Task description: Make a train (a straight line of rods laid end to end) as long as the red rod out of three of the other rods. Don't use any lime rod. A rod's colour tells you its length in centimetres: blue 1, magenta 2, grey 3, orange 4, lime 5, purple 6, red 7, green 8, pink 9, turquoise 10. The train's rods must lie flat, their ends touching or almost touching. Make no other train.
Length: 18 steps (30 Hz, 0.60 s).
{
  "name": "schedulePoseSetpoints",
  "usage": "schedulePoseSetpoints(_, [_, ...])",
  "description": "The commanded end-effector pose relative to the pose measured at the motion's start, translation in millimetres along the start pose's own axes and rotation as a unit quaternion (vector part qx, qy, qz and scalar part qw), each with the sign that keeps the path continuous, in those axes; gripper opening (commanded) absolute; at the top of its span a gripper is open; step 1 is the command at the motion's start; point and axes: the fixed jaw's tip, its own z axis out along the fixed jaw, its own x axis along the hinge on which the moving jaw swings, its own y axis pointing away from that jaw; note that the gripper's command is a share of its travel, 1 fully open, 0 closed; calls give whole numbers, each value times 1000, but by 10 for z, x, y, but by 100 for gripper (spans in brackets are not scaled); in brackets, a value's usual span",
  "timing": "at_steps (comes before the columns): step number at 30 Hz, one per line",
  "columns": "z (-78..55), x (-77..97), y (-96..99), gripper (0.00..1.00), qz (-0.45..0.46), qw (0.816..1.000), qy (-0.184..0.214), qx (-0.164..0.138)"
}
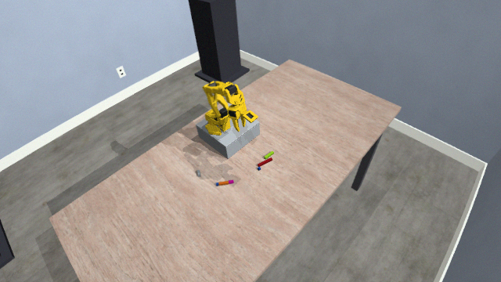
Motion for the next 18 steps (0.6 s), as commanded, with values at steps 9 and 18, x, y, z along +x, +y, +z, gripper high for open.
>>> schedulePoseSetpoints(9, [-61, 77, 82, 17, 26, 1000, -12, -6])
schedulePoseSetpoints(18, [-62, 77, 83, 17, 26, 1000, -12, -6])
